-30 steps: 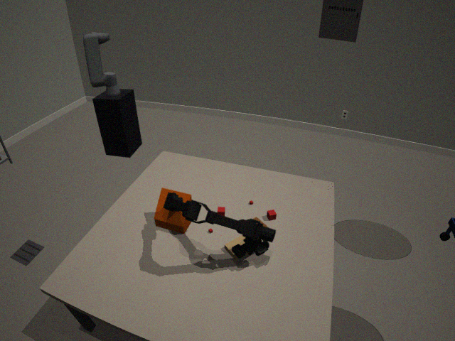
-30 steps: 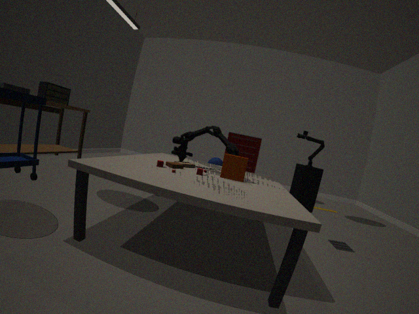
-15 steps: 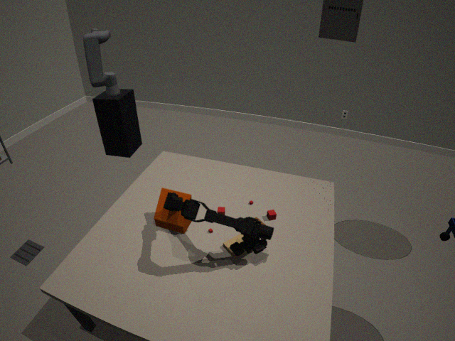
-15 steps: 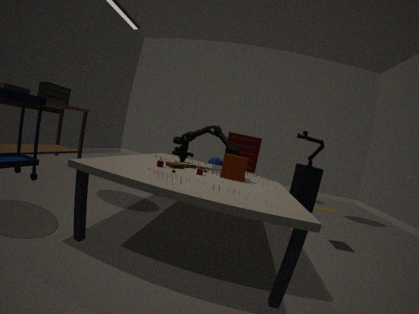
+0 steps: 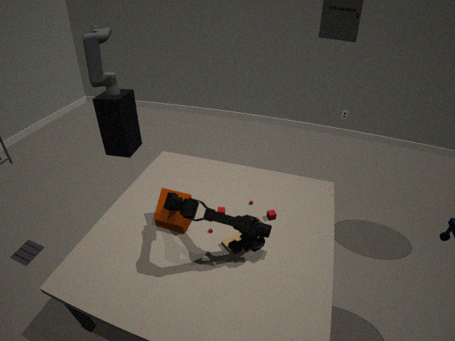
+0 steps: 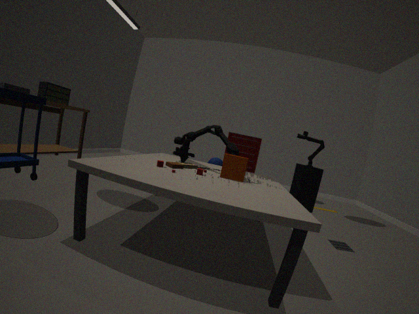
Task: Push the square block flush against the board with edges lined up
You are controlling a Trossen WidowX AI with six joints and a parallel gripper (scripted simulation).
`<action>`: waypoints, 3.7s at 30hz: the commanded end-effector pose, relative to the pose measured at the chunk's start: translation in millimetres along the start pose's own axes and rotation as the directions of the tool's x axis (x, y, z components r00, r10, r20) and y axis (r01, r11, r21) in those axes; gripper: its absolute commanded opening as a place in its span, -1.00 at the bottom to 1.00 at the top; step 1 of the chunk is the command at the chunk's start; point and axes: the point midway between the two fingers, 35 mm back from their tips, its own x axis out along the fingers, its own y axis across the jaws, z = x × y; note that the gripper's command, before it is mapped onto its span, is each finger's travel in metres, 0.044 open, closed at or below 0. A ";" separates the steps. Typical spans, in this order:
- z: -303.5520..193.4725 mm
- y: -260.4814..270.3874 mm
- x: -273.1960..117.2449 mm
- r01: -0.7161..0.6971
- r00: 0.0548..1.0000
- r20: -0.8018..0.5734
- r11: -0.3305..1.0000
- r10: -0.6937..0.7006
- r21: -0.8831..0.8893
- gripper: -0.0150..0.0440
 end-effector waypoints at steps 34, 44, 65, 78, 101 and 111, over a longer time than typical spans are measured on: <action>-32.4 -2.3 2.3 0.002 1.000 -0.012 1.000 -0.002 -0.006 -0.49; -15.7 -1.3 2.2 0.002 1.000 -0.012 1.000 -0.002 -0.005 -0.49; 17.1 -1.9 2.4 0.002 1.000 -0.010 1.000 -0.002 -0.004 -0.49; 10.5 0.9 -49.0 -0.004 1.000 -0.006 1.000 0.004 -0.012 -0.49; -171.1 3.3 -26.2 -0.001 1.000 -0.019 1.000 0.001 0.003 -0.49; -171.3 1.3 0.9 0.002 1.000 -0.017 1.000 -0.002 0.003 -0.49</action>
